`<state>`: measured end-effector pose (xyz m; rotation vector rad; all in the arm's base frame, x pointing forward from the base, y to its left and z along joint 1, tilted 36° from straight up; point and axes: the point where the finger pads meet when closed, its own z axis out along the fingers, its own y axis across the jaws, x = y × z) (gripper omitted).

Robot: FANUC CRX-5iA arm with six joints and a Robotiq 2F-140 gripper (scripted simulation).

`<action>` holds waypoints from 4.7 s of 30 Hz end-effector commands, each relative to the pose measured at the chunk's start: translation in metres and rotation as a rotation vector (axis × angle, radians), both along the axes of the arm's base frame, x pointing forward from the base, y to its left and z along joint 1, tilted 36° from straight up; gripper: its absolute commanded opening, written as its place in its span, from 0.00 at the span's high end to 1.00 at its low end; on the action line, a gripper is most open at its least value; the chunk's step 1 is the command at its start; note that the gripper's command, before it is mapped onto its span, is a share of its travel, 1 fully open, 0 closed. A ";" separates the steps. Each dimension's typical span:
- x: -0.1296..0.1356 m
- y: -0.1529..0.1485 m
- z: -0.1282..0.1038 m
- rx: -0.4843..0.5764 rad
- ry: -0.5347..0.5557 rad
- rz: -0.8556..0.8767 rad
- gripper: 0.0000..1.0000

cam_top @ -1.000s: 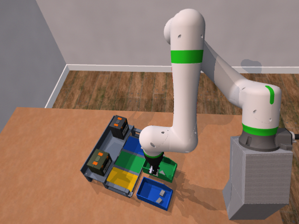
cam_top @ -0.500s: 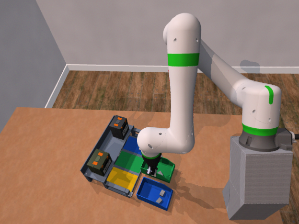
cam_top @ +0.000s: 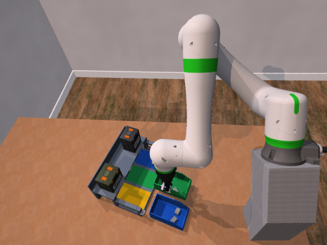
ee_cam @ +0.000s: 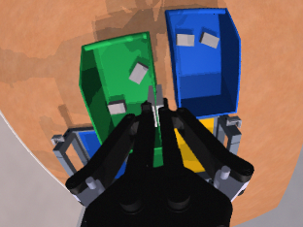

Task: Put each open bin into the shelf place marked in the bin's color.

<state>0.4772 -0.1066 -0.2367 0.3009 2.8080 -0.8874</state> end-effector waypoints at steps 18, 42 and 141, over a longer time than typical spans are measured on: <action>0.004 0.001 0.004 0.020 0.067 -0.046 1.00; 0.007 0.003 0.008 0.044 0.148 -0.101 1.00; 0.062 -0.005 0.021 0.044 0.148 -0.101 1.00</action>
